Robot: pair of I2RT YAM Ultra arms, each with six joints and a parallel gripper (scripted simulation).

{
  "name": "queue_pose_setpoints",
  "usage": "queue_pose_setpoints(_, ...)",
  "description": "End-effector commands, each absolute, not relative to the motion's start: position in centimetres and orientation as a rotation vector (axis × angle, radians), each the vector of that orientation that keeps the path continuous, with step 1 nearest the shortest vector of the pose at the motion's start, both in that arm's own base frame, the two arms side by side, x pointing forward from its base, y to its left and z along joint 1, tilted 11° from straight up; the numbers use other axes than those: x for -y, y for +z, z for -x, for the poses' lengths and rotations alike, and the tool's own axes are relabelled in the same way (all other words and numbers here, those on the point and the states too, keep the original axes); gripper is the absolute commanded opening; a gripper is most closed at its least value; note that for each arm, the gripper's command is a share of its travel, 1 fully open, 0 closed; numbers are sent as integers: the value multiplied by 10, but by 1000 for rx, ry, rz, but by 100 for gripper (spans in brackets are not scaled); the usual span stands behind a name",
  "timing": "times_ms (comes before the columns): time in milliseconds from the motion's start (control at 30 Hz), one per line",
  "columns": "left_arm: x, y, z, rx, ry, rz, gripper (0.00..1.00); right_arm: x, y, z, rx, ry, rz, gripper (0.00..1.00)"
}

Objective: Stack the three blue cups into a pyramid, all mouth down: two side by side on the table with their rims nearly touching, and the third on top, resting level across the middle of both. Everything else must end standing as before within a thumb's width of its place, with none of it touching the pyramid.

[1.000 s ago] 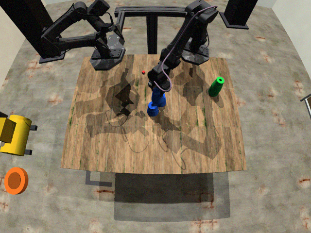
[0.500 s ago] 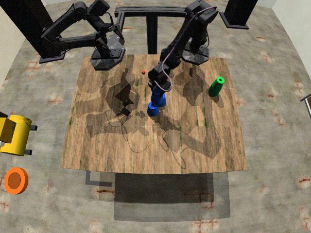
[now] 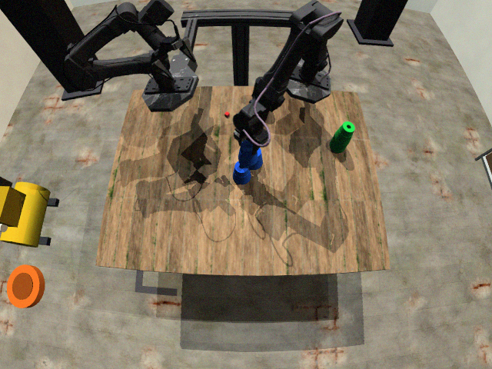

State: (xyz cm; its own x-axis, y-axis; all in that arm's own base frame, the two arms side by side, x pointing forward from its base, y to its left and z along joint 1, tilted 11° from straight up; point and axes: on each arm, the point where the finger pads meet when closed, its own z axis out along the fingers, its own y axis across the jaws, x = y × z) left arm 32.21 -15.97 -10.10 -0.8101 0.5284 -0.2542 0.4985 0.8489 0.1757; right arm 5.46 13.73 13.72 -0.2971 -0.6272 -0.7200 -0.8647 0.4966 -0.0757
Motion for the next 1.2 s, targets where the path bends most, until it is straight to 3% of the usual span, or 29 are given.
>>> queue_pose_setpoints(0,169,-101,-330,-2697,131,-784,0,-137,140,-57,-2018,435,1206,100)
queue_pose_setpoints(1167,160,-116,-326,-2707,126,-782,0,-137,140,-57,-2018,435,1206,100)
